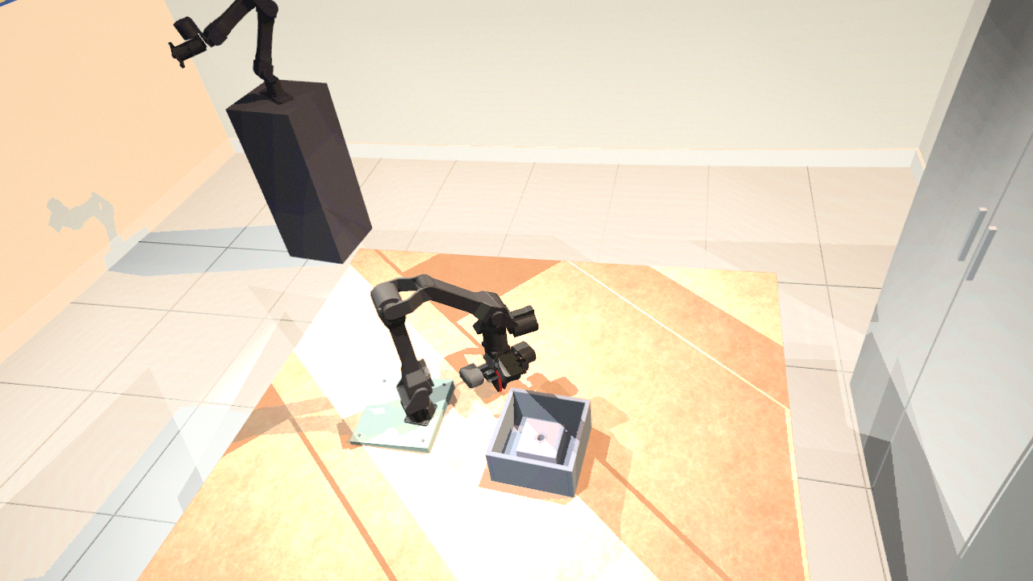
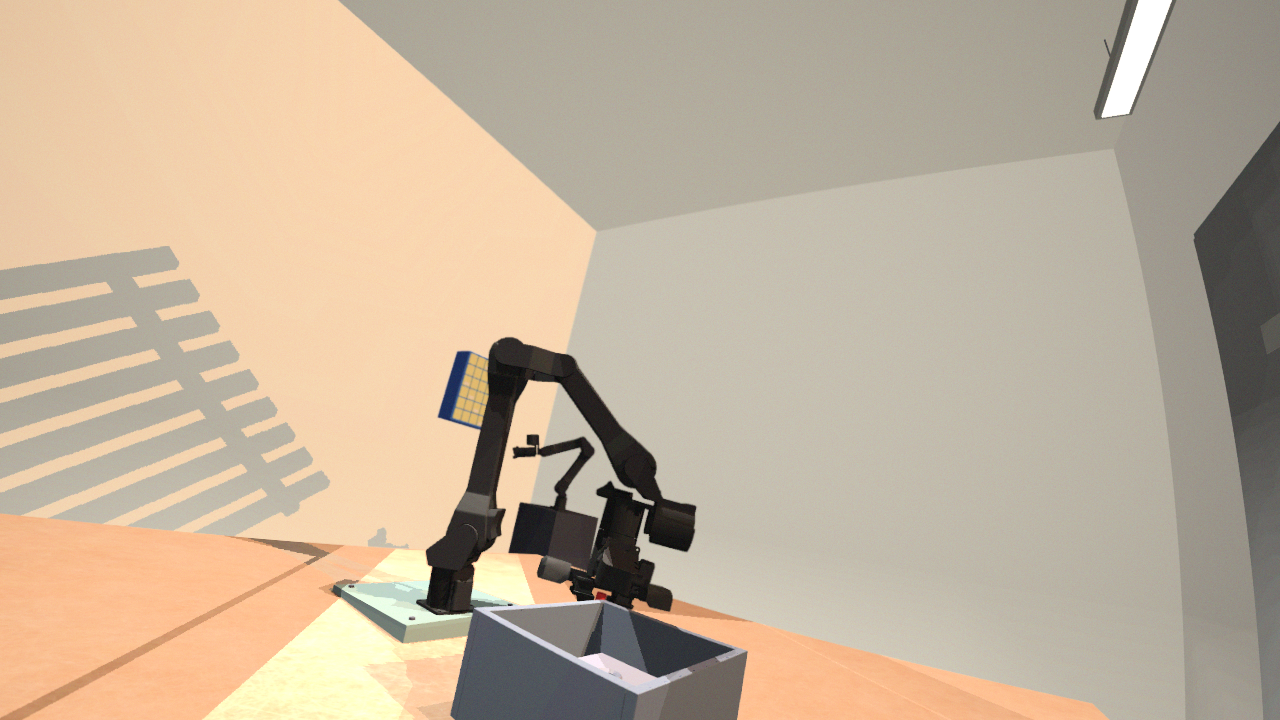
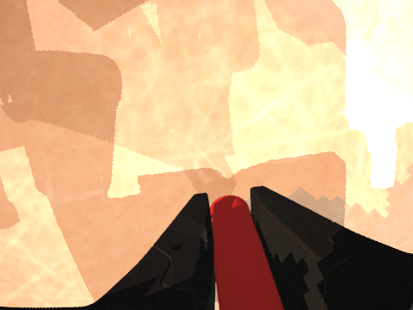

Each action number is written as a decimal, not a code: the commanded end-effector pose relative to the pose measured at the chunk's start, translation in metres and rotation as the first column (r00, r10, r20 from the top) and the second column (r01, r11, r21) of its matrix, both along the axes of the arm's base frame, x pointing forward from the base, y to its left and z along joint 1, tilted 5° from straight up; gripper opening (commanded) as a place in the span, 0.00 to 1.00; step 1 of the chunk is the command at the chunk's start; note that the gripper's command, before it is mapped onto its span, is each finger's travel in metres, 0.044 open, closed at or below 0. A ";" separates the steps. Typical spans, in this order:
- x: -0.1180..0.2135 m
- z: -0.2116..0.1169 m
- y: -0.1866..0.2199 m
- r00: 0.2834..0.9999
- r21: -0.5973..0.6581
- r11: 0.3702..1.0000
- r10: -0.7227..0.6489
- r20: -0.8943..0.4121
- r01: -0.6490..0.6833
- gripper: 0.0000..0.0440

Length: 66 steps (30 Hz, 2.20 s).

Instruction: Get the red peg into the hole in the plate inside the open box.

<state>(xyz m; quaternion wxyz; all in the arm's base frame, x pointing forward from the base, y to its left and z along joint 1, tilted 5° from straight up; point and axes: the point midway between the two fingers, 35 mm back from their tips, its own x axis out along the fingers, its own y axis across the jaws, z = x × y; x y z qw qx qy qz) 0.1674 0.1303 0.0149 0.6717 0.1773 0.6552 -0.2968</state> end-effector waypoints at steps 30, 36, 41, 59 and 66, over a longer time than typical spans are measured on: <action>0.091 0.109 -0.058 0.944 -0.036 0.979 -0.185 0.274 0.202 0.00; 0.109 0.108 -0.081 0.933 -0.045 0.970 -0.214 0.289 0.237 0.00; 0.125 0.103 -0.100 0.930 -0.051 0.968 -0.219 0.294 0.244 0.00; 0.154 0.064 -0.143 0.966 -0.023 0.989 -0.137 0.218 0.146 0.00; 0.156 0.046 -0.147 0.980 0.003 0.995 -0.102 0.172 0.103 0.26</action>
